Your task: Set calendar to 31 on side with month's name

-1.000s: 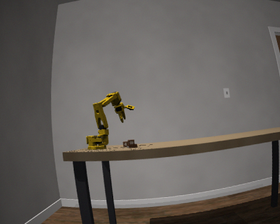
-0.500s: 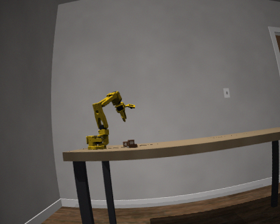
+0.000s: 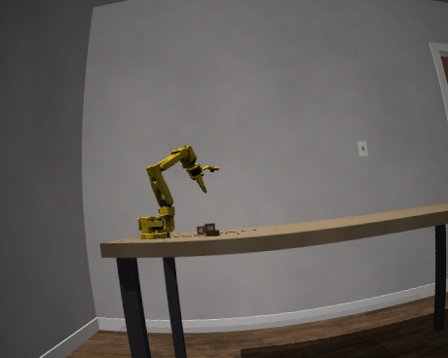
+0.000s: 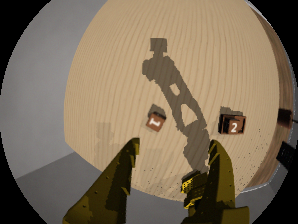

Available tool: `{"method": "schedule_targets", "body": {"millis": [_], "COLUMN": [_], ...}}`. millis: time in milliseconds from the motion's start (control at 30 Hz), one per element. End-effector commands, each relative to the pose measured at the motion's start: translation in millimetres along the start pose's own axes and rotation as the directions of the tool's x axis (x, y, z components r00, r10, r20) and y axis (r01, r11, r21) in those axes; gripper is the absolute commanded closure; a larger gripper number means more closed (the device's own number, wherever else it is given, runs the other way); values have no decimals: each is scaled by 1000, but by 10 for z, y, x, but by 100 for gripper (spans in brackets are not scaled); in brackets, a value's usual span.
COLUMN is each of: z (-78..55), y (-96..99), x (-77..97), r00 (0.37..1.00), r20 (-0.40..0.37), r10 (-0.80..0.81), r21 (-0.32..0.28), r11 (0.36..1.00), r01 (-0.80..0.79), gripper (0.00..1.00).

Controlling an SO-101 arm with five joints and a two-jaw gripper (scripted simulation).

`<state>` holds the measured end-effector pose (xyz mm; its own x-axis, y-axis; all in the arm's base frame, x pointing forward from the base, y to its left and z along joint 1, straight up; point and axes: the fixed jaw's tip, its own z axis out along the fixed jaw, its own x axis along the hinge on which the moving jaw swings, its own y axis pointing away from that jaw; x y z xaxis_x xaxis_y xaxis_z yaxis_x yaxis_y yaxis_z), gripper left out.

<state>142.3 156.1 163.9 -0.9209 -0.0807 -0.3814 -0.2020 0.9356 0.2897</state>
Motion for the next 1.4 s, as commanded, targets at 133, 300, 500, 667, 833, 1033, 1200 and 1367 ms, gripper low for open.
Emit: {"method": "schedule_targets", "body": {"millis": [133, 300, 500, 667, 833, 1033, 1200, 1367], "z": [-84, -90, -97, -104, -114, -127, -134, -146], "y": [-129, -252, -384, -492, -630, -791, -869, -991], "x": [-59, -74, -81, -82, -75, -58, -46, -22], "r00": [986, 956, 905, 850, 765, 643, 576, 462], "r20": [62, 68, 64, 51, 23, -25, -54, -104], "r10": [-154, -286, -420, -524, -644, -766, -816, -881], "r21": [9, 46, 87, 120, 158, 194, 206, 217], "r11": [988, 958, 906, 848, 757, 627, 556, 433], "r01": [154, 283, 414, 516, 633, 755, 806, 875], "gripper": [65, 65, 65, 65, 65, 65, 65, 65]}}
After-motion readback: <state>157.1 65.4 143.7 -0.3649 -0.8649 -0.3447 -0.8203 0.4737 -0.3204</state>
